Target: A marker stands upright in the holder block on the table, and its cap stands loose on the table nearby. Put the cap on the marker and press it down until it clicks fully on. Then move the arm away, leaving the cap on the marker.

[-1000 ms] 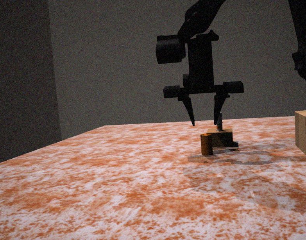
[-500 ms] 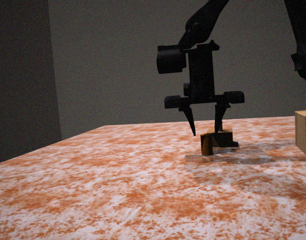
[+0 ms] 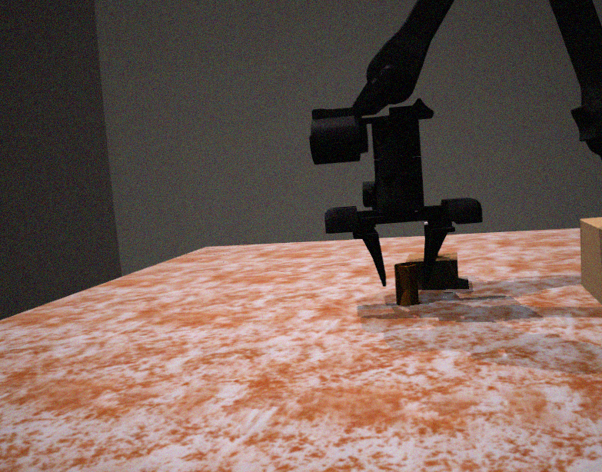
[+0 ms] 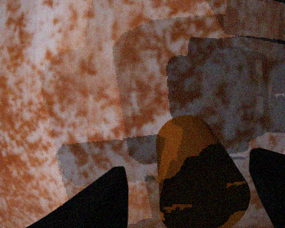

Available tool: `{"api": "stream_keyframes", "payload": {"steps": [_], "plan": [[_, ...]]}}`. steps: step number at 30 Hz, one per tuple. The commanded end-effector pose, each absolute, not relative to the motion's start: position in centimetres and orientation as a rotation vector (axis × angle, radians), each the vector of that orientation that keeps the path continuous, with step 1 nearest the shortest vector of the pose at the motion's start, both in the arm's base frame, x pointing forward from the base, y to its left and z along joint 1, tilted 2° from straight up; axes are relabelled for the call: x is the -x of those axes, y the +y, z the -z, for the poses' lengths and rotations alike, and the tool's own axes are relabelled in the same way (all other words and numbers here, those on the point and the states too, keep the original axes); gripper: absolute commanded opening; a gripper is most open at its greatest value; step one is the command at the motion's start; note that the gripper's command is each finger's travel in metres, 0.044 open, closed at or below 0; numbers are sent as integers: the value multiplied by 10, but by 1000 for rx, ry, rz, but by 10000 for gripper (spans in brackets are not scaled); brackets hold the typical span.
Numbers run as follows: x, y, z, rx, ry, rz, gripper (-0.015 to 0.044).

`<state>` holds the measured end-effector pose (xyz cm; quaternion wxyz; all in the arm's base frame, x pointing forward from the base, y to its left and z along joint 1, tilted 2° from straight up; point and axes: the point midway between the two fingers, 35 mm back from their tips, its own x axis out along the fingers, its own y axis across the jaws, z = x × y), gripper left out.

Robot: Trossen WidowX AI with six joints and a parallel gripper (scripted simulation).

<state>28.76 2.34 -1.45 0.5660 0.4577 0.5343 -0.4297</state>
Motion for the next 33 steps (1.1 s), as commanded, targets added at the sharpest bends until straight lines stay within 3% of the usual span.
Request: {"api": "stream_keyframes", "payload": {"steps": [1,6,10,19,22,33], "plan": [[-287,23,21,-1076,1251,1017,241],[-287,23,27,-1076,1251,1017,241],[-287,23,27,-1076,1251,1017,136],[-287,23,27,-1076,1251,1017,76],[-287,23,22,-1076,1251,1017,0],[-287,24,-9,-1077,1250,1017,0]]}}
